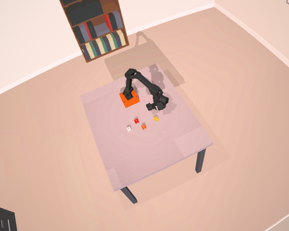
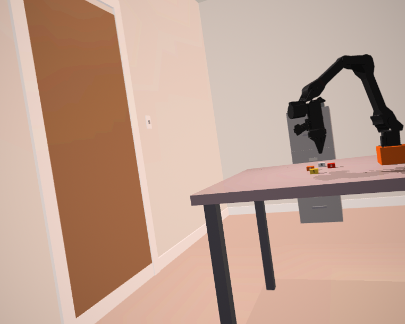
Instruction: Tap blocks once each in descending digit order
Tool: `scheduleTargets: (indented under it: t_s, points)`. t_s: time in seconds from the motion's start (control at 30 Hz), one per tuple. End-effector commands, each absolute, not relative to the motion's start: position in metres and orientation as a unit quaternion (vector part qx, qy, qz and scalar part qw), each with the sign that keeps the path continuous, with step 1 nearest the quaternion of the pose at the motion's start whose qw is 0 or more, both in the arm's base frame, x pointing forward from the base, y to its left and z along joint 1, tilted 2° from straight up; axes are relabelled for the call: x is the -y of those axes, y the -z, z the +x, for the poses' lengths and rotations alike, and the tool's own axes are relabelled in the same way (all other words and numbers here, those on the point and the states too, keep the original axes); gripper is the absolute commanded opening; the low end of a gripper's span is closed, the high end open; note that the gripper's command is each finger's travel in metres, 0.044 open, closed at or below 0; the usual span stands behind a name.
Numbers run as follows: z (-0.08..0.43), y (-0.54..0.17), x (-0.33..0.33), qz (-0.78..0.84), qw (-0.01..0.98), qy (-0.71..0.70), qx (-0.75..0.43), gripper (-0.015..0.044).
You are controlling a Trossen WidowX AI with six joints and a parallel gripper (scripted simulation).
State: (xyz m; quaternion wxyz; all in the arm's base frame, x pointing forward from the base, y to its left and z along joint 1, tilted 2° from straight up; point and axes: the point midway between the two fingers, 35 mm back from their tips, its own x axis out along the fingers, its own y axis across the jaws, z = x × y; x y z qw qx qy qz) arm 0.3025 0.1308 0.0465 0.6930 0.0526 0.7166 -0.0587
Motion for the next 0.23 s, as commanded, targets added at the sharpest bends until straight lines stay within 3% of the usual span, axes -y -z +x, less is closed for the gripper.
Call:
scheduleTargets:
  t_s: [0.0, 0.17, 0.2]
  points:
    - [0.275, -0.0853, -0.1621, 0.057, 0.7, 0.051, -0.711, 0.0256]
    - [0.2738, -0.0864, -0.1629, 0.057, 0.699, 0.051, -0.711, 0.0387]
    - [0.2738, -0.0864, -0.1629, 0.057, 0.699, 0.051, -0.711, 0.0387]
